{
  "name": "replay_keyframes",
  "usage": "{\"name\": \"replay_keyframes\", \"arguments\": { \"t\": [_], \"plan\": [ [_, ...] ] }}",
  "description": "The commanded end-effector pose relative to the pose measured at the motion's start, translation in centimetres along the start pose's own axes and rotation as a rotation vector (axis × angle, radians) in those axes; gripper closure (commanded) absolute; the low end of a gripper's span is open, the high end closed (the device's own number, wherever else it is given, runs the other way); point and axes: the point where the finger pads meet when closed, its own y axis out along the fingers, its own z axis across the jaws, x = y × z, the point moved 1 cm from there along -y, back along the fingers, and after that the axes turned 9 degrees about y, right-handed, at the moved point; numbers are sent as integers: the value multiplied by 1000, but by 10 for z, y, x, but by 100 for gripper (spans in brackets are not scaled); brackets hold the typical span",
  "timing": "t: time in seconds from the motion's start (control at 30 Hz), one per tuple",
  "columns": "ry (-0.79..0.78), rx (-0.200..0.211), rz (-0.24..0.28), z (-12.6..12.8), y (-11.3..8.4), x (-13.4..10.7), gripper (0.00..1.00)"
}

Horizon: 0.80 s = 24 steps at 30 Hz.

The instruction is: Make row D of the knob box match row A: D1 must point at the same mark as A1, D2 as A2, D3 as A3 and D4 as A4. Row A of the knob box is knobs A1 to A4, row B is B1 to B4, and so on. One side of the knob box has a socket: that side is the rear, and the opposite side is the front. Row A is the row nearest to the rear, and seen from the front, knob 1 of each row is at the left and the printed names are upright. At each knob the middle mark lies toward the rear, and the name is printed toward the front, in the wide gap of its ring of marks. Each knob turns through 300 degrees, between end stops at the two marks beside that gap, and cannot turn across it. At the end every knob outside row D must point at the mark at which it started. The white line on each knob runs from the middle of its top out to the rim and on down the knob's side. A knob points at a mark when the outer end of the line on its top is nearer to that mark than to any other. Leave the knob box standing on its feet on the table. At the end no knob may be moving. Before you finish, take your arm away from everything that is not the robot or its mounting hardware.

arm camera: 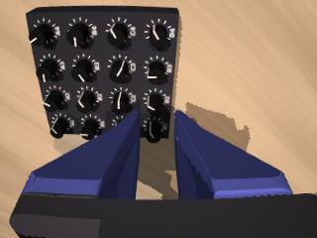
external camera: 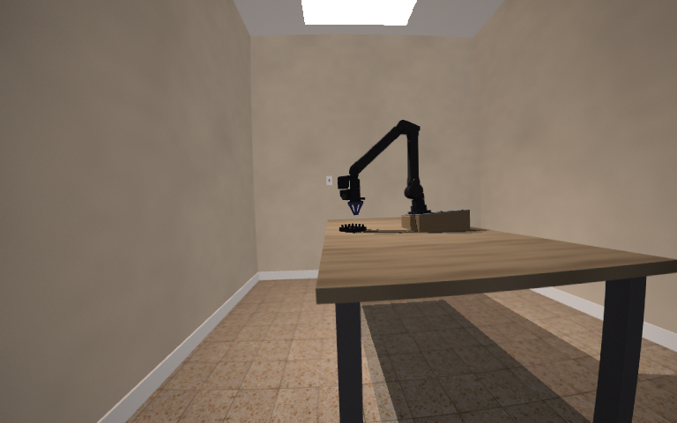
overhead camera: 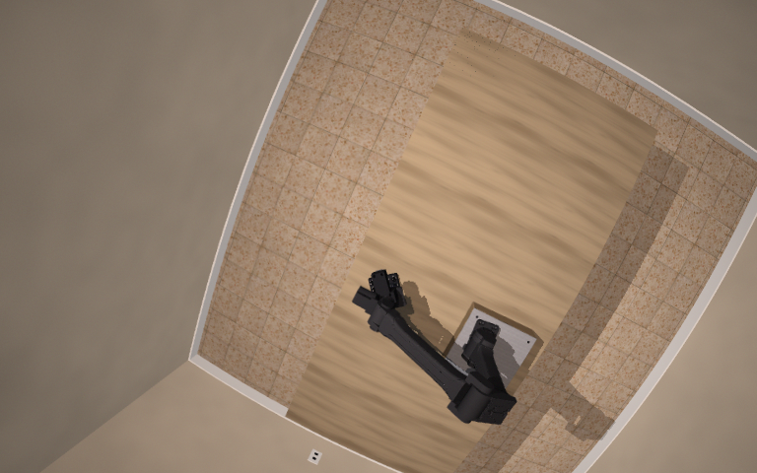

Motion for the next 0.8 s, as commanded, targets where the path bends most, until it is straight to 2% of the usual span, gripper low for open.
{"name": "replay_keyframes", "arguments": {
  "t": [0.0, 0.37, 0.63, 0.77],
  "plan": [
    [22, 47, -34, 19, -22, 17, 81],
    [22, 44, -32, 19, -15, 16, 81],
    [21, 10, -11, 4, 5, 6, 81],
    [21, 7, -9, 3, 10, 5, 81]
  ]
}}
